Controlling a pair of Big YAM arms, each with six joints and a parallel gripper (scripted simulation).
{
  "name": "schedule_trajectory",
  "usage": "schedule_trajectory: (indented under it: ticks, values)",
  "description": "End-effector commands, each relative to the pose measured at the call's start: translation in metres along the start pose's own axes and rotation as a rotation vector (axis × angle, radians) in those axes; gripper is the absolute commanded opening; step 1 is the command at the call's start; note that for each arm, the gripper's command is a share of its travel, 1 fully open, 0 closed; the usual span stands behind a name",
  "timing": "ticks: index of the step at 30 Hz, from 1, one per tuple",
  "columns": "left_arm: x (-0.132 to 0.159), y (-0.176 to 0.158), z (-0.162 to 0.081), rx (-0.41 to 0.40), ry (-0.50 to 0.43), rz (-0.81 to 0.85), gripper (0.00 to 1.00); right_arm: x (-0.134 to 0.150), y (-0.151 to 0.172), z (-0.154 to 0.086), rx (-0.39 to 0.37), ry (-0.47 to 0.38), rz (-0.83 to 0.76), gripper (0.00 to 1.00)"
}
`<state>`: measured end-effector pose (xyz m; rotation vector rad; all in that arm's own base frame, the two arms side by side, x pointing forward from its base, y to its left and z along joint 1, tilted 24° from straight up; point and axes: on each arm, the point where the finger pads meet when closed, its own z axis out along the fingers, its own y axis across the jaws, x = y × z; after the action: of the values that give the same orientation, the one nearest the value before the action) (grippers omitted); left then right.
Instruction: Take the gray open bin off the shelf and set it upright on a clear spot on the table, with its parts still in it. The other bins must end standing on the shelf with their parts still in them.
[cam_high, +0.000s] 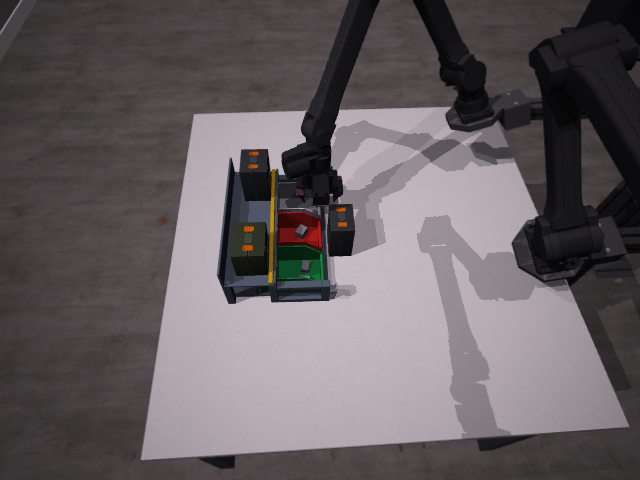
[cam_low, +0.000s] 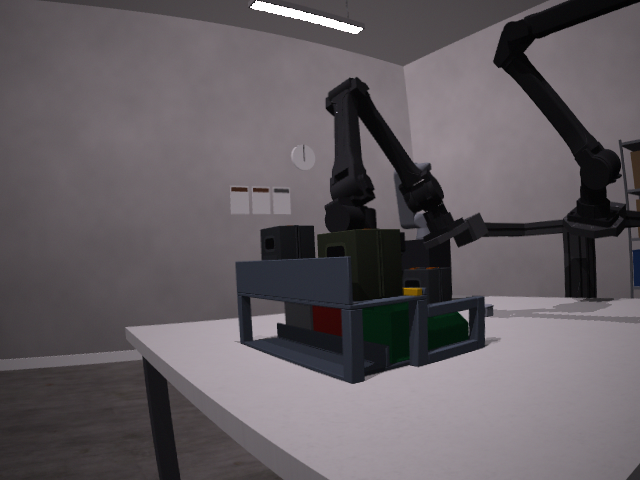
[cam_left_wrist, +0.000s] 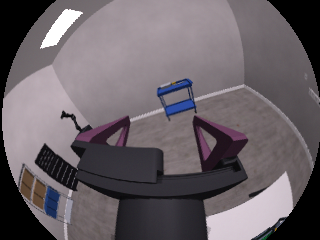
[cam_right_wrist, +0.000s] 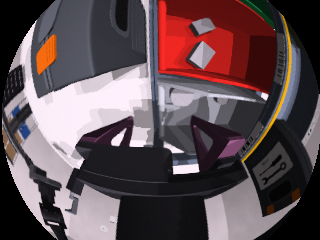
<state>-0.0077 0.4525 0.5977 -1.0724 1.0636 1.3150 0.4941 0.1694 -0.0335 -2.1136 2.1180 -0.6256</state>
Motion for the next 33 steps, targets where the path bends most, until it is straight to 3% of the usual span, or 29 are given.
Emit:
schedule_trajectory:
  ticks: [1,33]
  values:
    - [-0.0137,0.0057,-0.0038,-0.014,-0.037,-0.006,1.00,-0.0006,-0.0128,0.0085,0.013,-0.005,0.013,0.90]
    - [-0.0137,0.0057,-0.0038,-0.014,-0.037,-0.006,1.00,-0.0003,-0.0099,0.0118,0.006,-0.003,0.010,0.90]
